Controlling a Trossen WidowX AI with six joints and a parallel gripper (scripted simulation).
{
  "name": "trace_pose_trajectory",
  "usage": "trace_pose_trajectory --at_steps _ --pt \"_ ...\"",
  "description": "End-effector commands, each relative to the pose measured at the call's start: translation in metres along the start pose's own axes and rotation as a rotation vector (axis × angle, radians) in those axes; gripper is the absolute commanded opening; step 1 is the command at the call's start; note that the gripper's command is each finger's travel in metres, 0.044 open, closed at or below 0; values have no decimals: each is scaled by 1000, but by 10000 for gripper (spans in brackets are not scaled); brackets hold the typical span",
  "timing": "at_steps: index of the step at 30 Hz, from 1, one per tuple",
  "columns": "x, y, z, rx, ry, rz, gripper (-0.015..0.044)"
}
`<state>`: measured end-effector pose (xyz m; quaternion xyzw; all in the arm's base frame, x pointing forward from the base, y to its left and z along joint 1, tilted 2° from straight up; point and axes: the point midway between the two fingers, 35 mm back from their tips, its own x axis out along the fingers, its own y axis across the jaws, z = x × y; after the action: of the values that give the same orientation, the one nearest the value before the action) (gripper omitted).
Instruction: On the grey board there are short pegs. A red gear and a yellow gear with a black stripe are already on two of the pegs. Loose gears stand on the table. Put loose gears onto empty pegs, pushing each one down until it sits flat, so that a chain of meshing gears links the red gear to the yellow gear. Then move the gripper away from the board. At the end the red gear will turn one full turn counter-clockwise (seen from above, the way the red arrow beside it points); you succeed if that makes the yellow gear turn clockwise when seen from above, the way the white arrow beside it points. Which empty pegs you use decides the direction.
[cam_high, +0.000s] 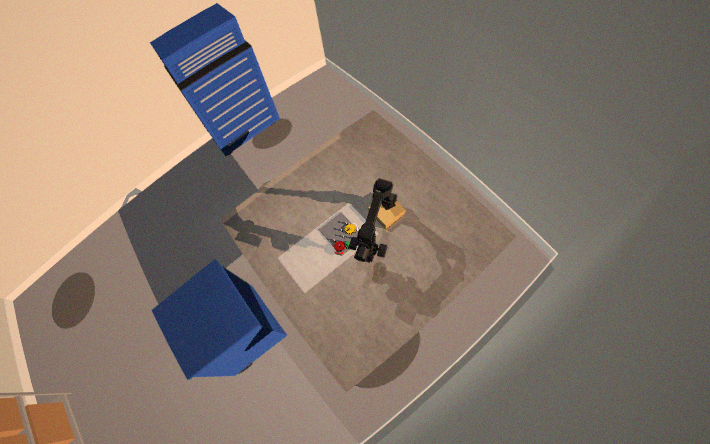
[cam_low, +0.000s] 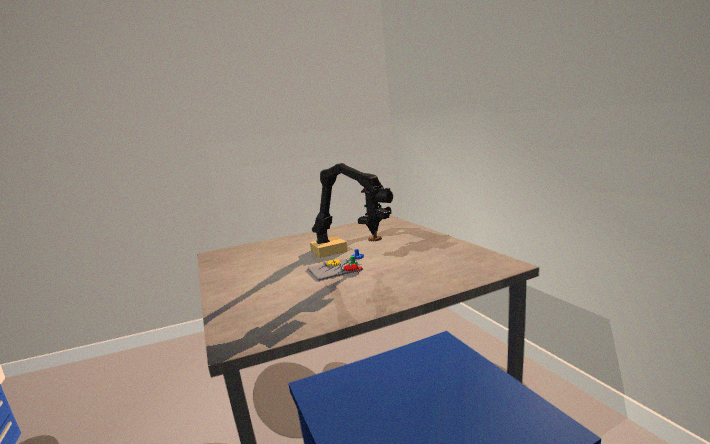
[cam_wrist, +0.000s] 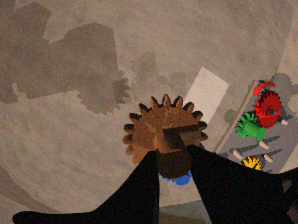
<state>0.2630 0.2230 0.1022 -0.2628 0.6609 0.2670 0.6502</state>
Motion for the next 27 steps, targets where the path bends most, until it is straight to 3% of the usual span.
trace_pose_trajectory --at_steps 1,16,27 --pt "-15 0 -1 -3 -8 0 0" --pt "-52 -1 -9 -3 -7 0 0" --pt "-43 -18 -14 -3 -7 -2 0"
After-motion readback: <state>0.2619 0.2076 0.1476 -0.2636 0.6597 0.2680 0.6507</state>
